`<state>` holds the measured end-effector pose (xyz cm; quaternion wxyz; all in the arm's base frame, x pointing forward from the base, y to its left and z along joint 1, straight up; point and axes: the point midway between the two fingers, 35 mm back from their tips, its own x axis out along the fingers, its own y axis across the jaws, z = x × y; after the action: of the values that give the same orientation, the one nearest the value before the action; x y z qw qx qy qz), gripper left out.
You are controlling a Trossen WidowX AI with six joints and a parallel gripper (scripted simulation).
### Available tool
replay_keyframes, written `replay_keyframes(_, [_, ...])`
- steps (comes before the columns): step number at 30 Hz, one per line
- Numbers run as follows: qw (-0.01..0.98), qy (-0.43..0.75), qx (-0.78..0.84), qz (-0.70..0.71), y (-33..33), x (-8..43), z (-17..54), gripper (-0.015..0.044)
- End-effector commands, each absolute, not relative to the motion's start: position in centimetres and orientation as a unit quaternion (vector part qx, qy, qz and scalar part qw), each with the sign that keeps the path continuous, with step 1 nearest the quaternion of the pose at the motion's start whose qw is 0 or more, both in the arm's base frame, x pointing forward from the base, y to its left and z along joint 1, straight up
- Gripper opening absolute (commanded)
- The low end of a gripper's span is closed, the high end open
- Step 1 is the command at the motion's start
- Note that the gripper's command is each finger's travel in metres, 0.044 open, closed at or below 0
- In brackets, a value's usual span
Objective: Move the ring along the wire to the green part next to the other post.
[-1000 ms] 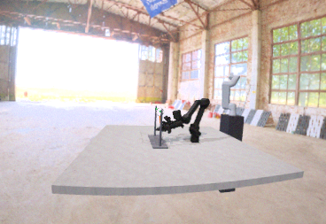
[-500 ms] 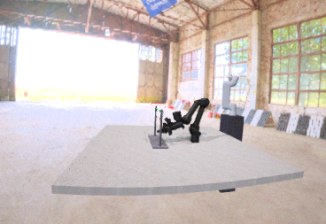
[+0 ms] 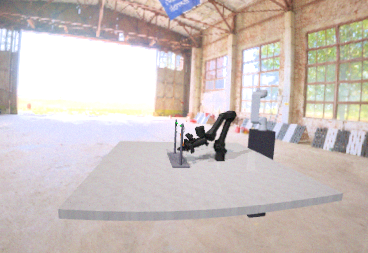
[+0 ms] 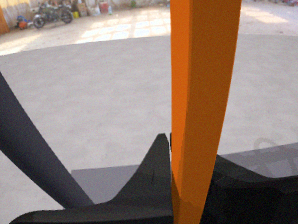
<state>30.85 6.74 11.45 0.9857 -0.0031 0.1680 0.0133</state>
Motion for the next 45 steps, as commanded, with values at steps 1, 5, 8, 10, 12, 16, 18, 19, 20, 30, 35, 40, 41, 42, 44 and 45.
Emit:
replay_keyframes(1, [0.986, 0.168, 0.000, 0.011, 6.7, 30.8, 11.4, -0.0150])
replay_keyframes(5, [0.986, 0.168, -0.003, 0.013, 6.7, 30.8, 11.4, -0.0071])
replay_keyframes(8, [0.986, 0.168, -0.003, 0.013, 6.7, 30.8, 11.4, 0.0007])
replay_keyframes(10, [0.986, 0.168, -0.003, 0.013, 6.7, 30.8, 11.4, 0.0060])
replay_keyframes(12, [0.986, 0.168, -0.003, 0.013, 6.7, 30.8, 11.4, 0.0113])
replay_keyframes(16, [0.986, 0.168, -0.003, 0.013, 6.8, 30.6, 11.6, 0.0160])
replay_keyframes(18, [0.986, 0.168, -0.003, 0.013, 6.8, 30.3, 11.7, 0.0160])
replay_keyframes(19, [0.986, 0.168, -0.002, 0.013, 6.8, 30.1, 11.8, 0.0160])
replay_keyframes(20, [0.986, 0.169, -0.002, 0.013, 6.8, 29.9, 11.9, 0.0160])
replay_keyframes(30, [0.985, 0.169, -0.001, 0.012, 6.8, 28.1, 12.6, 0.0160])
replay_keyframes(35, [0.985, 0.169, 0.000, 0.012, 6.7, 27.3, 12.9, 0.0160])
replay_keyframes(40, [0.985, 0.170, 0.000, 0.011, 6.6, 26.4, 13.1, 0.0160])
replay_keyframes(41, [0.985, 0.170, 0.000, 0.011, 6.6, 26.2, 13.1, 0.0160])
replay_keyframes(42, [0.985, 0.170, 0.000, 0.011, 6.6, 26.1, 13.1, 0.0160])
replay_keyframes(44, [0.985, 0.170, 0.000, 0.011, 6.6, 26.1, 13.1, 0.0160])
replay_keyframes(45, [0.985, 0.170, 0.000, 0.011, 6.6, 26.1, 13.1, 0.0160])
